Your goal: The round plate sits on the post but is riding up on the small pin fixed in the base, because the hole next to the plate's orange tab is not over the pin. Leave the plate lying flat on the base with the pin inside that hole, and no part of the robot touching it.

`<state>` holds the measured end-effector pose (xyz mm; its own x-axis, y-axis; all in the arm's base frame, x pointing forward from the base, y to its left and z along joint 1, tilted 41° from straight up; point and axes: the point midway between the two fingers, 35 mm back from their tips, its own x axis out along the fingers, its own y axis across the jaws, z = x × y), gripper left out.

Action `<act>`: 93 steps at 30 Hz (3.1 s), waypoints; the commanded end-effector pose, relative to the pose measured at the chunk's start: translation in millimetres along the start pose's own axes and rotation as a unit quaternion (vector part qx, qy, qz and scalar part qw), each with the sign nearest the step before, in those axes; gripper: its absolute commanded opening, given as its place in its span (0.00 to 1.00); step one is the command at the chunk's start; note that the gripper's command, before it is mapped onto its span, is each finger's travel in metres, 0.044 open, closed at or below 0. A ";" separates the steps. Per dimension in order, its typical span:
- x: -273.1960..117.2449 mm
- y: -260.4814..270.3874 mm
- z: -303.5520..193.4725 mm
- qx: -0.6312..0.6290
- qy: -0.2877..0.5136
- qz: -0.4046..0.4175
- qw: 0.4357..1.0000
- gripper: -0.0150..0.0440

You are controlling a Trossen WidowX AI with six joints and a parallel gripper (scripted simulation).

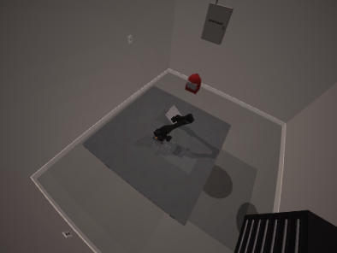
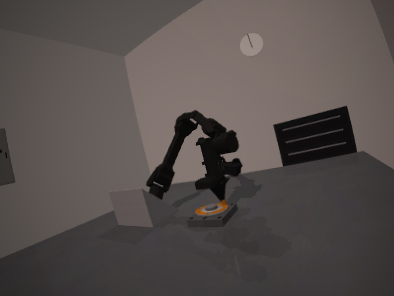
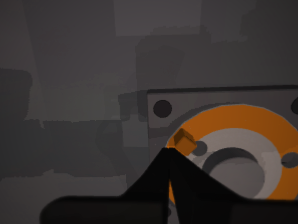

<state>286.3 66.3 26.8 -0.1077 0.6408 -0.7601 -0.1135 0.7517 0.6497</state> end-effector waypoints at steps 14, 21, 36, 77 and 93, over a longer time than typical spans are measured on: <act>0.2 -13.1 18.2 0.000 -0.002 0.002 1.000 0.25; 0.2 -20.2 21.9 0.000 -0.003 0.002 1.000 0.25; -0.3 -30.6 27.1 0.000 -0.003 0.001 1.000 0.25; -1.3 -63.8 28.7 0.000 -0.003 0.000 1.000 0.25; -2.7 -81.3 19.1 0.000 -0.003 0.000 1.000 0.25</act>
<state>318.9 11.7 -19.1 -0.0949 0.6453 -0.7580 -0.1184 0.7487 0.6522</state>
